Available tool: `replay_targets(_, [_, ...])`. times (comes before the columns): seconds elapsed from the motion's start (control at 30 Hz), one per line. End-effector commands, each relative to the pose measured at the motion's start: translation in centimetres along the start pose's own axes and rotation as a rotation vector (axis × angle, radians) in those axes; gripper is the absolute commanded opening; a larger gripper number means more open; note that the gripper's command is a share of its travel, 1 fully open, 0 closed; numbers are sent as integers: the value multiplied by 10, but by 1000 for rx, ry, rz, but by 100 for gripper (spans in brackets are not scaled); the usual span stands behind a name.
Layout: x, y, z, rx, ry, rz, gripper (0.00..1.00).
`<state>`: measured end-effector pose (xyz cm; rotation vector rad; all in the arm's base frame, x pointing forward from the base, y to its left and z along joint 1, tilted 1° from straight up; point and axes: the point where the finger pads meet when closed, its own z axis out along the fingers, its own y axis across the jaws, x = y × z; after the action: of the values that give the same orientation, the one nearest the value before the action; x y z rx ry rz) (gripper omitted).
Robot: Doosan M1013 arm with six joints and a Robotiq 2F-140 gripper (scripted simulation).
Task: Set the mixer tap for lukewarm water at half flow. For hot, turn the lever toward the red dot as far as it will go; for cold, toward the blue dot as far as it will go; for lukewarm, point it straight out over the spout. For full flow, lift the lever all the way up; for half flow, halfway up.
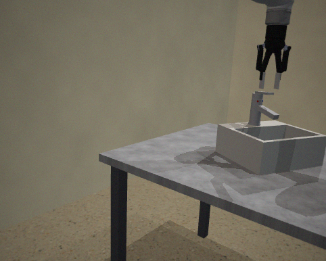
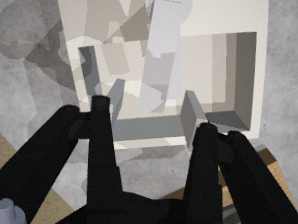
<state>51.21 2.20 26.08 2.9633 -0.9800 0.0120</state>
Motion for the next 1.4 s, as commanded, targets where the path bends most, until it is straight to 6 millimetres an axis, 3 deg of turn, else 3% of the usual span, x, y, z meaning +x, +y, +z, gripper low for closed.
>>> replay_targets(0.0, [0, 0, 0, 0, 0, 0, 39])
replay_targets(0.93, [0, 0, 7, 0, 0, 0, 39])
replay_targets(1.37, [0, 0, 25, 0, 0, 0, 39])
